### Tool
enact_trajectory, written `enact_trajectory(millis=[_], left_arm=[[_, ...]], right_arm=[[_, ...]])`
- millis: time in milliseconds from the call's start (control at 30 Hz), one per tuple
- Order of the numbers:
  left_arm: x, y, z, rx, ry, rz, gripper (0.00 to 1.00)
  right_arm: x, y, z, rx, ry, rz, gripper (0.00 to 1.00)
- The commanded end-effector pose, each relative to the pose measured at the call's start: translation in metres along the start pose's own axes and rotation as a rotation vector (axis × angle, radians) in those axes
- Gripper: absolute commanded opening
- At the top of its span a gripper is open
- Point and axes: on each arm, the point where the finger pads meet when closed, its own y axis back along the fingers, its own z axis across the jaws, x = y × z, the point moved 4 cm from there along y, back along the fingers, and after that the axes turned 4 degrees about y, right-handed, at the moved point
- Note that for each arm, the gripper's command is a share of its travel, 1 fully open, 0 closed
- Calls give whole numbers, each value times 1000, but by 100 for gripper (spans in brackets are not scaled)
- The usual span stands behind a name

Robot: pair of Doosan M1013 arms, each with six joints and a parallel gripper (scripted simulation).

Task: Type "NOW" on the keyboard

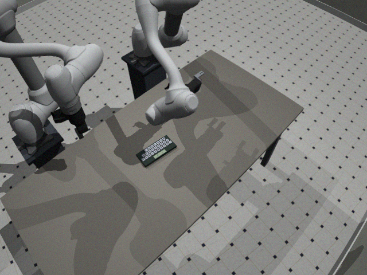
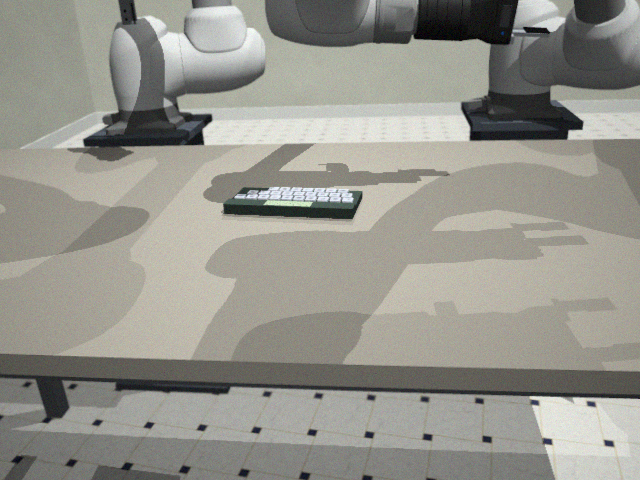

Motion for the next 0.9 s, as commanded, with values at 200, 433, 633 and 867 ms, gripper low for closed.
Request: enact_trajectory(millis=[200,433,633,867], left_arm=[[10,-144,19,158,-49,230,100],[38,-238,27,312,-69,421,100],[84,-332,31,453,-64,578,100],[153,-422,31,619,-32,744,100]], right_arm=[[-70,-28,-31,-105,-352,23,0],[-115,-52,-46,-166,-567,57,0],[-164,-81,-60,-223,-789,109,0],[-219,-121,-72,-277,-1038,189,0]])
